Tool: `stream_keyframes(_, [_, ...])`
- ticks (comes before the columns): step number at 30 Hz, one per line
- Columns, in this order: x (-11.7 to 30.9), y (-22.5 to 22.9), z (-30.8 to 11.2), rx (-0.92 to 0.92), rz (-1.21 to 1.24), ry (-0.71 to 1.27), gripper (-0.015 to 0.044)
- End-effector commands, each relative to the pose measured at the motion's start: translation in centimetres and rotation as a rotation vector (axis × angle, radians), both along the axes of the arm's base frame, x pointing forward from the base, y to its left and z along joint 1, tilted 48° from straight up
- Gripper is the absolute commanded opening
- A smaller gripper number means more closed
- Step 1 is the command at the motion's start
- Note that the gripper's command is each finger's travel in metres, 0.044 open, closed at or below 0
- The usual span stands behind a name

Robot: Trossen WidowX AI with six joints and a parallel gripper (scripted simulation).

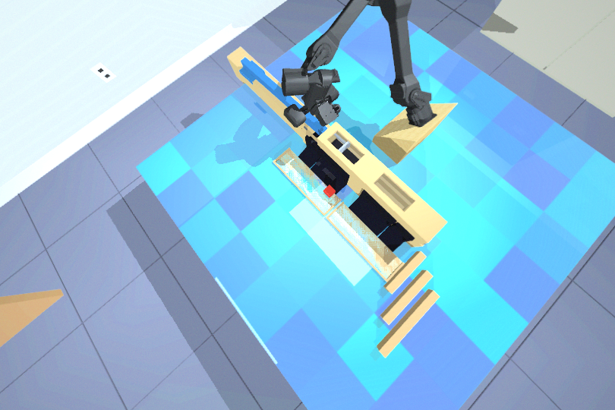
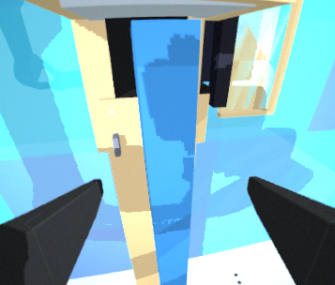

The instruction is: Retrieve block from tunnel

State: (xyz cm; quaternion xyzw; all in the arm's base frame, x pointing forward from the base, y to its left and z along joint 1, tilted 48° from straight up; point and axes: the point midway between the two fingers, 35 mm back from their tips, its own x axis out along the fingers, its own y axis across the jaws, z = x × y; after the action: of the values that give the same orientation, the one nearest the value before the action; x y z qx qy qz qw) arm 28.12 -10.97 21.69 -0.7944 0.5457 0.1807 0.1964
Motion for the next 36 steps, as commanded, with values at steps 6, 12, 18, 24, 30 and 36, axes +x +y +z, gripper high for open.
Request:
stream_keyframes(6, [0.1,-1.1,-1.2,0.000,0.003,0.008,0.0440])
stream_keyframes(12, [0.2,-1.3,-1.1,-0.002,0.000,-0.001,0.0414])
stream_keyframes(18, [0.2,-1.3,-1.1,-0.002,0.000,-0.001,0.0256])
stream_keyframes(24, [0.2,-1.3,-1.1,-0.002,0.000,-0.001,0.0099])
stream_keyframes(30, [0.2,-1.3,-1.1,-0.002,0.000,-0.001,0.0020])
stream_keyframes(36, [0.5,-2.2,-0.3,0.000,0.000,0.001,0.0000])
